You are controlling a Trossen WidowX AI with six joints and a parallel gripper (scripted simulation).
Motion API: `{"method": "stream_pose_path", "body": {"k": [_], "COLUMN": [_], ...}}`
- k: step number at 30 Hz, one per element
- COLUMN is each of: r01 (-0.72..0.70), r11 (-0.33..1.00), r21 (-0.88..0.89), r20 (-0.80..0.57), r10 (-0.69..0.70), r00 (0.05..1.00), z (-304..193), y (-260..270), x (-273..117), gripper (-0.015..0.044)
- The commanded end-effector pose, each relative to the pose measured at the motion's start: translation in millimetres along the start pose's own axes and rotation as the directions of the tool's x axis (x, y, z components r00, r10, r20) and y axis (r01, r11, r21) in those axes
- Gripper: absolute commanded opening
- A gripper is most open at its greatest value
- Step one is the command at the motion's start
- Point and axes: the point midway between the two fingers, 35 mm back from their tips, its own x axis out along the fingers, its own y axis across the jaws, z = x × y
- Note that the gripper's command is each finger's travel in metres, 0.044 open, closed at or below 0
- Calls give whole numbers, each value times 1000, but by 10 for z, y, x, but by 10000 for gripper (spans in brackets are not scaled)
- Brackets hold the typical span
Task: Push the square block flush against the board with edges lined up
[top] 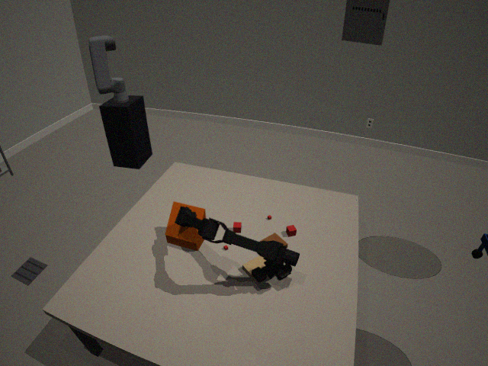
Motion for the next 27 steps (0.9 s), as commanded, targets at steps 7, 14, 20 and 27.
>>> {"method": "stream_pose_path", "body": {"k": [7, 14, 20, 27], "r01": [-8, -8, -8, -9], "r11": [1000, 1000, 1000, 1000], "r21": [-9, -9, -9, -9], "r20": [7, 6, 6, 5], "r10": [8, 8, 9, 9], "r00": [1000, 1000, 1000, 1000], "z": [-76, -141, -198, -266], "y": [38, 47, 53, 60], "x": [-21, -20, -20, -19], "gripper": [0, 0, 0, 0]}}
